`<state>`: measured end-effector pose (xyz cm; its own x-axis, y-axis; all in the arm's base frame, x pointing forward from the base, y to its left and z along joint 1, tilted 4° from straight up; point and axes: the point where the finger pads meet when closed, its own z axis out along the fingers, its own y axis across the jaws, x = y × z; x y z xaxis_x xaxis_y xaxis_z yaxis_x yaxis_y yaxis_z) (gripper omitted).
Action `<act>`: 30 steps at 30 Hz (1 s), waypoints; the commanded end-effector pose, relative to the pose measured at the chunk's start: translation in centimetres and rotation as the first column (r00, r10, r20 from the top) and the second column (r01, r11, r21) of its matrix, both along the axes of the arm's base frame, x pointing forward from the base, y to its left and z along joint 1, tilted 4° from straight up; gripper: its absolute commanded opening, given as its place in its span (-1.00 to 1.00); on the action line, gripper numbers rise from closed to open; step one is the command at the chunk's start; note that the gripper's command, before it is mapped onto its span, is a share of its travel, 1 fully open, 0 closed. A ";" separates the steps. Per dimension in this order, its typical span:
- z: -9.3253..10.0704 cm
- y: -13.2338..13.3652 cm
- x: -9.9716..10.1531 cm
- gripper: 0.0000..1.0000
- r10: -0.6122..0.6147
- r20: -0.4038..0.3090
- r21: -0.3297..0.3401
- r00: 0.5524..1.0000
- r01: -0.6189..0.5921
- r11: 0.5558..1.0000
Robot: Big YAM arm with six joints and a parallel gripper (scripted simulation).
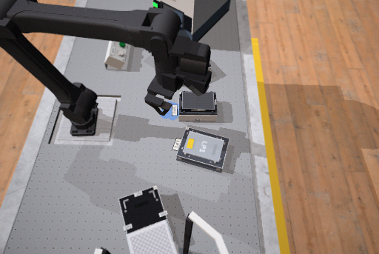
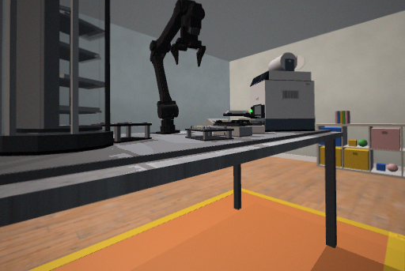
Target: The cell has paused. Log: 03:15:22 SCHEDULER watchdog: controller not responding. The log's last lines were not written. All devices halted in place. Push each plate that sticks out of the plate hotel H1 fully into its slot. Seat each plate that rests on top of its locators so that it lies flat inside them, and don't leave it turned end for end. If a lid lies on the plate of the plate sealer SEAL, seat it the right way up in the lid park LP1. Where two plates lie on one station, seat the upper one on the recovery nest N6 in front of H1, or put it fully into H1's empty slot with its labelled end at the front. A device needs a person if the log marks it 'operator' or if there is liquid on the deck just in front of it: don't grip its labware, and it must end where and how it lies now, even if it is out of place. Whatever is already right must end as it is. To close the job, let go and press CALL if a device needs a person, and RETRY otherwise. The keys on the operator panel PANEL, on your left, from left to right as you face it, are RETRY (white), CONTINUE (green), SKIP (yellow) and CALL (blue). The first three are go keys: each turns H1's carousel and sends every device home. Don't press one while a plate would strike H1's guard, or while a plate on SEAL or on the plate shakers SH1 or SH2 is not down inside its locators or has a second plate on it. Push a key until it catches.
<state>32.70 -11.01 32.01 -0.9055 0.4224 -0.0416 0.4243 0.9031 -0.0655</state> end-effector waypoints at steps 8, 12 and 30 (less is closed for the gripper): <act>1.8 -3.4 0.6 1.00 -0.258 0.045 0.001 0.965 0.259 0.966; 1.9 -4.7 0.4 1.00 -0.255 0.045 0.000 0.966 0.255 0.967; 2.3 -10.1 -0.6 1.00 -0.237 0.039 -0.005 0.971 0.237 0.971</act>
<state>31.29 -19.39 32.73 -0.7688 0.6372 -0.0537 0.6395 0.7665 -0.0597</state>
